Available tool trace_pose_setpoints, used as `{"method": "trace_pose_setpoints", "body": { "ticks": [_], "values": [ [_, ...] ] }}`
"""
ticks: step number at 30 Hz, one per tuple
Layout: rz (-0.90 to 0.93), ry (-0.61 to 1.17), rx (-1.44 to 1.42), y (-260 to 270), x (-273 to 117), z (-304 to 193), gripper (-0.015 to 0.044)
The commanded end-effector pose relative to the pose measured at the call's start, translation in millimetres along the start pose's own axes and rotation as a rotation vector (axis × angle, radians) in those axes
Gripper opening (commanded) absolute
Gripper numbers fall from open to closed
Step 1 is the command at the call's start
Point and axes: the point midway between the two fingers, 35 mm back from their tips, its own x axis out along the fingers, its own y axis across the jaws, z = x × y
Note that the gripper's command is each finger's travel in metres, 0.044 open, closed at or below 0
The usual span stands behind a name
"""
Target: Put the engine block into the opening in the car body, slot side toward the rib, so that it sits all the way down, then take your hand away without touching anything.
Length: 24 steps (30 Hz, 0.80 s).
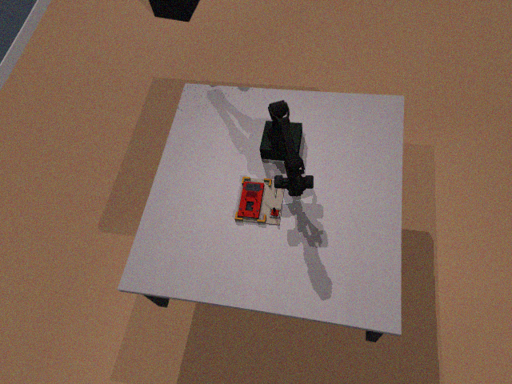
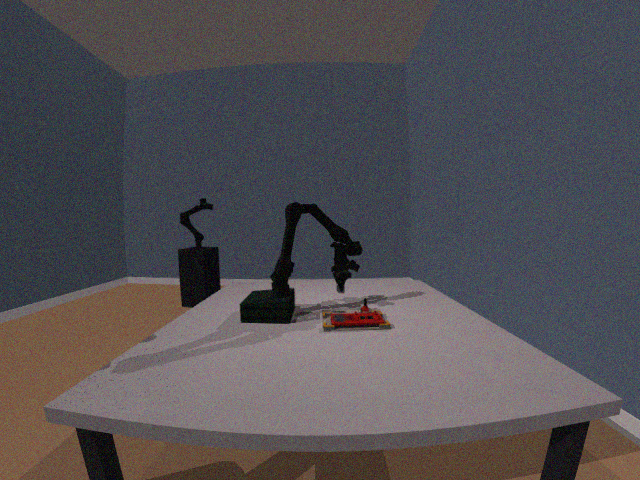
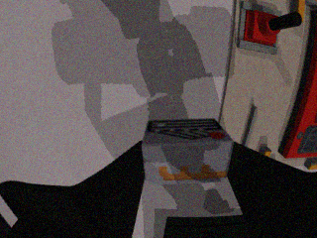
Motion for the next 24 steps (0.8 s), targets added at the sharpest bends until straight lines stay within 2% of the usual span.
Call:
{"method": "trace_pose_setpoints", "body": {
  "ticks": [1,14,24],
  "values": [
    [0.0,-0.004,0.004,0.8,-16.0,0.0,0.0],
    [0.0,-0.004,0.004,0.8,-55.1,-6.7,0.0],
    [0.0,-0.004,0.004,0.8,-36.2,-5.8,0.0]
  ]
}}
